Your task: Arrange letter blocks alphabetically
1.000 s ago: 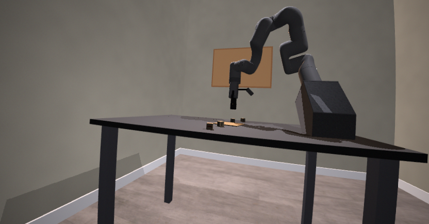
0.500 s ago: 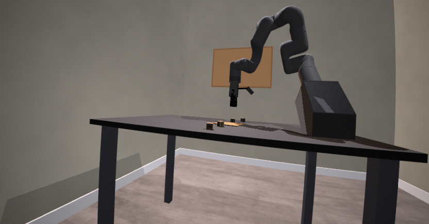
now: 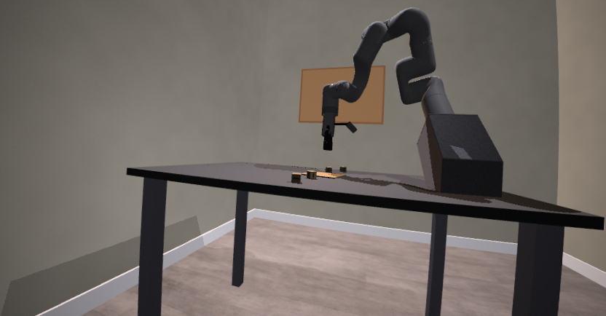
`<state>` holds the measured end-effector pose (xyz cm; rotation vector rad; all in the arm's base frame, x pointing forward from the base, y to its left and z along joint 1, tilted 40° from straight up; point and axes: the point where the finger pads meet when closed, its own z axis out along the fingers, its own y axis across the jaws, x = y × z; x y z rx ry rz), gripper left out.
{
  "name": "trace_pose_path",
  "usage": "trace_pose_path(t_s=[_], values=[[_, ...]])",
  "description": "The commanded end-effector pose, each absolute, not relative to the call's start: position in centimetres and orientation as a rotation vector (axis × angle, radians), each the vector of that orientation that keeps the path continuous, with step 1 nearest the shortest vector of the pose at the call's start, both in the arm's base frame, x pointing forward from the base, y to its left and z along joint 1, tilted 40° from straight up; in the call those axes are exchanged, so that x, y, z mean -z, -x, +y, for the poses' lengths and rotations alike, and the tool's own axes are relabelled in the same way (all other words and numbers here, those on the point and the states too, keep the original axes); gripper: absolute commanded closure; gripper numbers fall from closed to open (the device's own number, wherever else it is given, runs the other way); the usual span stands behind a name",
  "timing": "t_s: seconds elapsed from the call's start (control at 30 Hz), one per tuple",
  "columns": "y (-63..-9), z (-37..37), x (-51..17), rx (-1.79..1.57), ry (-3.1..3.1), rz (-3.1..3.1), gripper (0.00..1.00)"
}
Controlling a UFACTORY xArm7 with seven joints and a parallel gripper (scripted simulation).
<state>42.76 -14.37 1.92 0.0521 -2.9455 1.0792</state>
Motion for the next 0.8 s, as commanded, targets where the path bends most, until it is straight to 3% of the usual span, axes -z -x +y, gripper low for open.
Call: trace_pose_path(t_s=[0.0,0.57,0.6,0.77], values=[[-44.7,-10.5,1.1,-1.066,-0.261,-2.899,0.0],[-44.7,3.7,14.3,-0.952,-0.927,-2.601,0.0],[-44.7,3.7,14.3,-0.952,-0.927,-2.601,0.37],[-44.7,3.7,14.3,-0.952,-0.927,-2.601,0.37]])
